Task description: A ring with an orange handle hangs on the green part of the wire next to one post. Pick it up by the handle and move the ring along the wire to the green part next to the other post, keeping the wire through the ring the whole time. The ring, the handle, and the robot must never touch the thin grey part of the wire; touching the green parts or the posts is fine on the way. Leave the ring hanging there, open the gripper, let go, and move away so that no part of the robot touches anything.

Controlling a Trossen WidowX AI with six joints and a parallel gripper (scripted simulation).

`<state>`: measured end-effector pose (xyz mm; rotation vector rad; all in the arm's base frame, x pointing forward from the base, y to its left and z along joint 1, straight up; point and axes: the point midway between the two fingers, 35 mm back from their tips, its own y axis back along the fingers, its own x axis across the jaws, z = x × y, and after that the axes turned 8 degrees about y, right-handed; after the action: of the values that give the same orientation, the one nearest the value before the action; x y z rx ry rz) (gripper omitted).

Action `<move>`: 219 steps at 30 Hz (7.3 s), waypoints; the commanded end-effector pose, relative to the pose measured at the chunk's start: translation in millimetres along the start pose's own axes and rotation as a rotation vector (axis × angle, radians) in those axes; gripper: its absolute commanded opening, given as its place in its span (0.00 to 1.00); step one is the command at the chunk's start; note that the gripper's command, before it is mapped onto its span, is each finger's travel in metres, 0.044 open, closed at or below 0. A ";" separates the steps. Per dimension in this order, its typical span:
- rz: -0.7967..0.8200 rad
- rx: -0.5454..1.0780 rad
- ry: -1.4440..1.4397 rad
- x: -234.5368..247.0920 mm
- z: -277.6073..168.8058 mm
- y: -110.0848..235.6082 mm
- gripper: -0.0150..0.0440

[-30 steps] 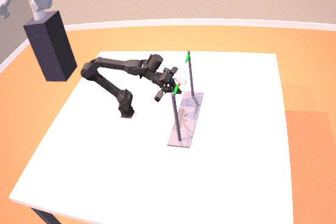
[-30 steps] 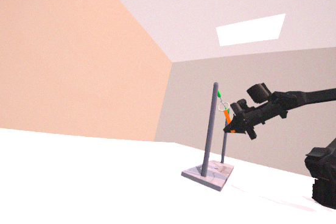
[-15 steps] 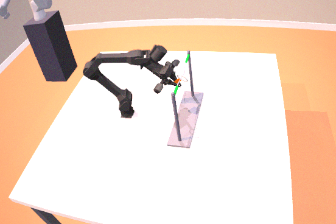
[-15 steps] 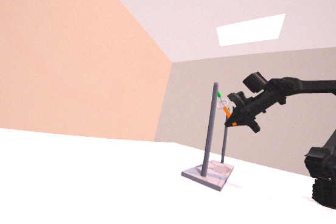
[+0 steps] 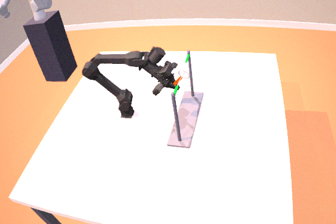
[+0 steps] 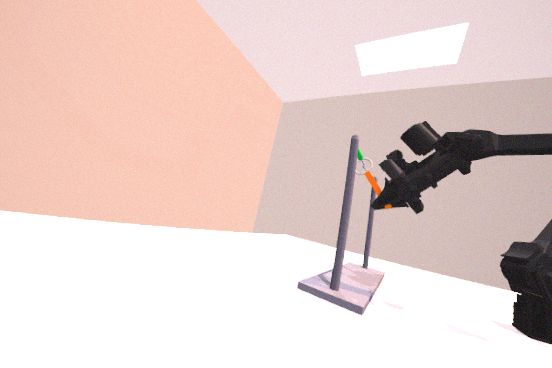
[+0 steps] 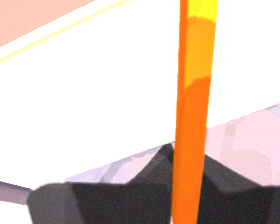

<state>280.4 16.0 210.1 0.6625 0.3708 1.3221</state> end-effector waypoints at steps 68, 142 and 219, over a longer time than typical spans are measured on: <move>0.114 -0.199 0.453 2.5 -29.3 -20.2 0.00; 0.003 -0.210 0.317 89.5 -49.2 -9.8 0.00; 0.003 -0.206 0.316 86.4 -73.4 27.6 0.53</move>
<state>234.4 119.3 178.7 0.2793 0.4913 1.4500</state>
